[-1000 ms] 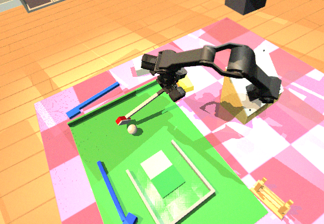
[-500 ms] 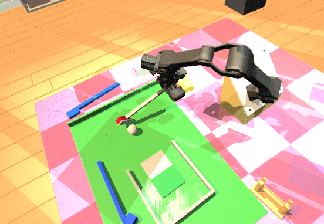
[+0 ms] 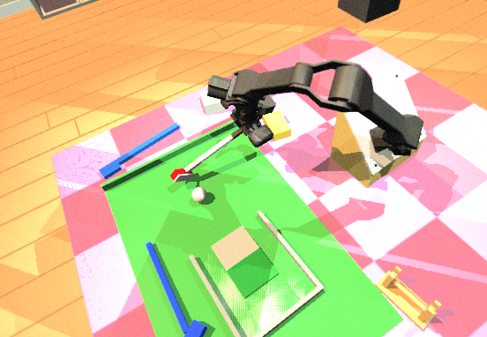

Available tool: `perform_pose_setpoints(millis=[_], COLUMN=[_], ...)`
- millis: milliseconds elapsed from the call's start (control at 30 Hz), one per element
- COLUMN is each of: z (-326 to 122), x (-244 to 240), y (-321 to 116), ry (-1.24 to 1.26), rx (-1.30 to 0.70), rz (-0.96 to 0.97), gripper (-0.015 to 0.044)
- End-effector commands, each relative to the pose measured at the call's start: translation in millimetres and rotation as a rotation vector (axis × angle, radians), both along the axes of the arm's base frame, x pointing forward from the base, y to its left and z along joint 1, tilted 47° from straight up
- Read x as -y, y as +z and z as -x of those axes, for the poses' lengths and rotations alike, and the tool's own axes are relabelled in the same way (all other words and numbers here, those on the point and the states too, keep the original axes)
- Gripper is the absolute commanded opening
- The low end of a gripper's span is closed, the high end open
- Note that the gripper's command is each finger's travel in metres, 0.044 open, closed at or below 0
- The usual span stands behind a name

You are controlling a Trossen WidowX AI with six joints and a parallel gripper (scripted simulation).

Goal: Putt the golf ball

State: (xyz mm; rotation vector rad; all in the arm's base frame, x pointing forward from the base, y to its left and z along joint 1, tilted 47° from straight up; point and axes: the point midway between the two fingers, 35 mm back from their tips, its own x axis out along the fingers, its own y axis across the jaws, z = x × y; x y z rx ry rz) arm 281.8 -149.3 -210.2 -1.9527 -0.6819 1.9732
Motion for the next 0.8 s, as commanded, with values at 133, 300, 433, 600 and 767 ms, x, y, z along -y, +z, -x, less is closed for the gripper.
perform_pose_setpoints(millis=[133,300,433,600,767], z=[-1,-2,8,14,12], x=[-5,-47,-84,-97,-91], y=[7,54,90,101,111], ry=[0.000,0.000,0.001,0.001,0.001], rx=[0.000,0.001,0.001,0.001,0.001], rz=[0.001,0.002,-0.002,-0.004,-0.003], gripper=[0.0000,0.0000,0.0000,0.0000,0.0000])
